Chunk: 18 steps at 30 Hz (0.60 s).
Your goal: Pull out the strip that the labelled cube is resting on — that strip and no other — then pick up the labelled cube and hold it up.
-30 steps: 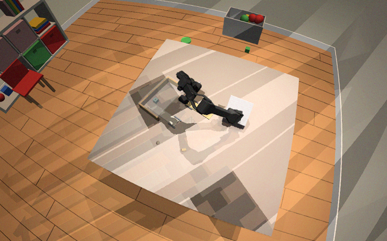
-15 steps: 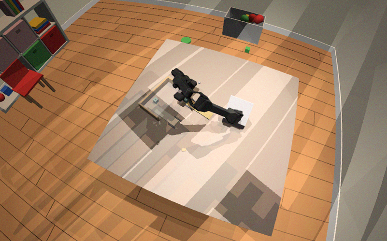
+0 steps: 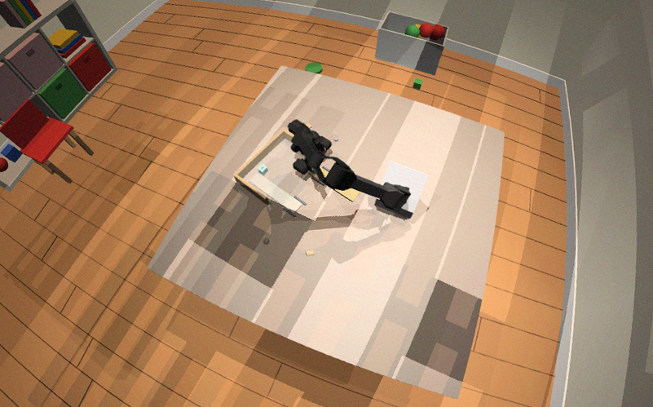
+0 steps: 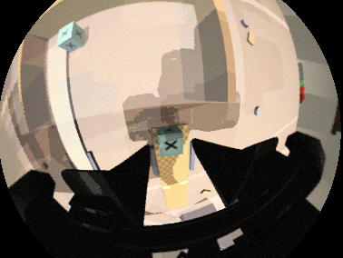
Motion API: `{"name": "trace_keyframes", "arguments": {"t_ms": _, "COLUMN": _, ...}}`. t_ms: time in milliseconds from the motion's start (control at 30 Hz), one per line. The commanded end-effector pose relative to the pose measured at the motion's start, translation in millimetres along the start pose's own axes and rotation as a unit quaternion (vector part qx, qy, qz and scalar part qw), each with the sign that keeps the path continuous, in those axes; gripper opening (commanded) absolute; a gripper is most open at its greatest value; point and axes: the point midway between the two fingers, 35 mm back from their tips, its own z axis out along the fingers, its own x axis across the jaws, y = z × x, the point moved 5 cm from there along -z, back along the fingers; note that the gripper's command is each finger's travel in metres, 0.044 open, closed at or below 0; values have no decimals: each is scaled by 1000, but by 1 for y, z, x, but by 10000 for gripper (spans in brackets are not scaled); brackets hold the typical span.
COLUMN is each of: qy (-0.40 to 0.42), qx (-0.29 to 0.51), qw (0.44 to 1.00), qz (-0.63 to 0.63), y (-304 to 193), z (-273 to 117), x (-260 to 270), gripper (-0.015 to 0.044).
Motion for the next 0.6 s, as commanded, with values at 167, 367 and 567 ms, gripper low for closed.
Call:
{"name": "trace_keyframes", "arguments": {"t_ms": 167, "qy": 2, "qx": 1, "qw": 1000, "qz": 3, "y": -1, "z": 15, "x": -1, "gripper": 250}}
{"name": "trace_keyframes", "arguments": {"t_ms": 367, "qy": 3, "qx": 1, "qw": 1000, "qz": 3, "y": -2, "z": 25, "x": 0, "gripper": 250}}
{"name": "trace_keyframes", "arguments": {"t_ms": 567, "qy": 1, "qx": 1, "qw": 1000, "qz": 0, "y": -2, "z": 27, "x": 0, "gripper": 224}}
